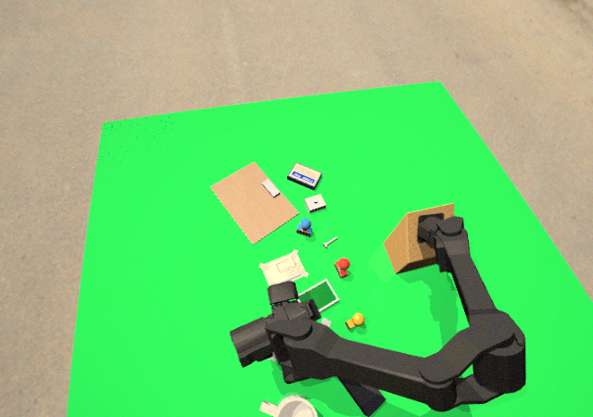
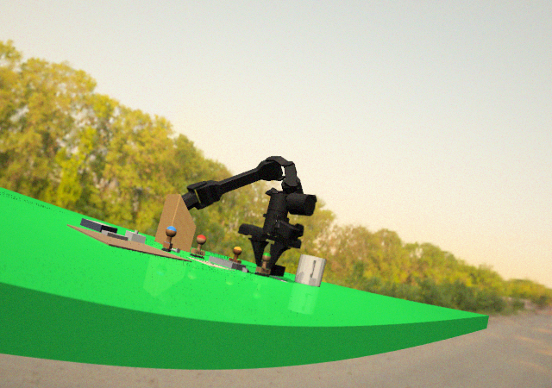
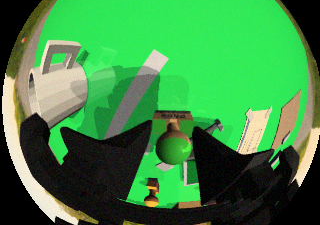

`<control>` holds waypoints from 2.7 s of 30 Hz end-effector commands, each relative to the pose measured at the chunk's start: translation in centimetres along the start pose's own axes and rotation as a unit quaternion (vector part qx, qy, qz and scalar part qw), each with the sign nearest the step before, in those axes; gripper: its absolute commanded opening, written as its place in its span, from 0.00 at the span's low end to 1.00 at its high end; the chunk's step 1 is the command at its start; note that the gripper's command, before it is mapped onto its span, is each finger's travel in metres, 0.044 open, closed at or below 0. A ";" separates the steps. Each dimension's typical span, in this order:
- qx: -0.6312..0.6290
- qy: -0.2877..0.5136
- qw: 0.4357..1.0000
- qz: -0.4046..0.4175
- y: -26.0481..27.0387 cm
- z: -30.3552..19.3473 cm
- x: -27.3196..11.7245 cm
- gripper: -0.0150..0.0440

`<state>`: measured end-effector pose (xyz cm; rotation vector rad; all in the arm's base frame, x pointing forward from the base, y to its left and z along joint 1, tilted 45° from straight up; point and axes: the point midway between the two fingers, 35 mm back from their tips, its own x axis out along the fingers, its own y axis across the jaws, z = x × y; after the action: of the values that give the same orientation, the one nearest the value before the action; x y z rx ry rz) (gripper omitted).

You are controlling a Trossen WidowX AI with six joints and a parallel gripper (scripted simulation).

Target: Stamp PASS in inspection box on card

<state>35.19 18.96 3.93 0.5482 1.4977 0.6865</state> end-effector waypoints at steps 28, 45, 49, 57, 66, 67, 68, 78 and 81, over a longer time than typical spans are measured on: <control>0.000 0.000 1.000 0.000 0.0 0.1 -0.5 0.25; 0.000 0.000 1.000 -0.001 0.0 0.1 -1.3 0.25; 0.000 0.000 1.000 -0.001 0.0 0.2 -1.5 0.25; 0.000 0.000 1.000 -0.001 0.0 0.2 -1.9 0.25; 0.000 0.000 1.000 -0.001 0.0 0.2 -2.4 0.25; 0.000 0.000 1.000 -0.001 0.0 0.2 -2.4 0.25; 0.000 0.000 1.000 -0.001 0.0 0.2 -2.5 0.25; 0.000 0.000 1.000 -0.002 0.0 0.2 -2.9 0.25; 0.000 0.000 1.000 -0.002 0.0 0.2 -3.1 0.25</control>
<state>35.56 16.84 5.94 0.5447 1.4970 0.6808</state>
